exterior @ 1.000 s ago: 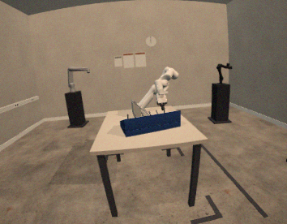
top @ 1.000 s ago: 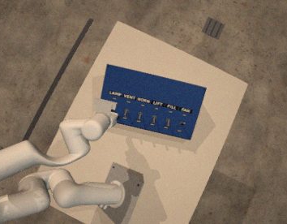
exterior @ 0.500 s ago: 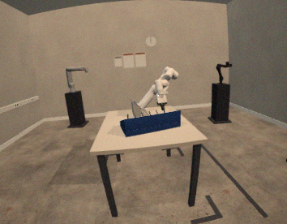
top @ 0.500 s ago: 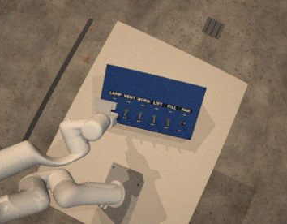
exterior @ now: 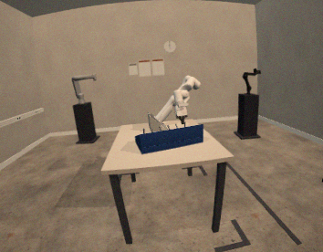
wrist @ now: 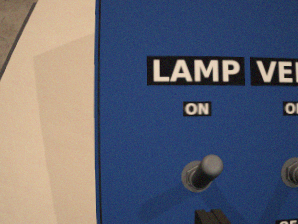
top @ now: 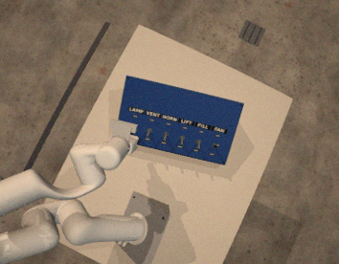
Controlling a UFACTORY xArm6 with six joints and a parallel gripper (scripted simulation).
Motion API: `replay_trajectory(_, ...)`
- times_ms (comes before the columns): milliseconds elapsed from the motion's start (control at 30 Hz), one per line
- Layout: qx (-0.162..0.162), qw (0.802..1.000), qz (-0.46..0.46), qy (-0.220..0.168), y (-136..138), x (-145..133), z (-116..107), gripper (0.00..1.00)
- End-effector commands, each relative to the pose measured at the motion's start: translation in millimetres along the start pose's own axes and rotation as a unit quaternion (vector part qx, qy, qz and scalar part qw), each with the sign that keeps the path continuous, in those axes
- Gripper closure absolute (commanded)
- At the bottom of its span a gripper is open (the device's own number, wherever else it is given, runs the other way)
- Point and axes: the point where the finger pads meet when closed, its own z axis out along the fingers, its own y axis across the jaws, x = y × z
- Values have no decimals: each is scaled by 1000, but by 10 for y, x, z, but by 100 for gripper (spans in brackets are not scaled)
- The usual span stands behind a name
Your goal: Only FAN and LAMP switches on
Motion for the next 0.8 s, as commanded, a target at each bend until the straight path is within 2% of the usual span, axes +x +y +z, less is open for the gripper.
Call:
replay_trajectory(0, 0, 1000, -1, 1, -1, 7, -45, 100)
replay_trajectory(233, 0, 1000, -1, 1, -1, 6, -381, 100)
replay_trajectory(300, 0, 1000, -1, 1, -1, 6, -381, 100)
replay_trajectory(567, 0, 1000, -1, 1, -2, 5, -930, 100)
replay_trajectory(767, 0, 1000, -1, 1, -2, 4, -1153, 100)
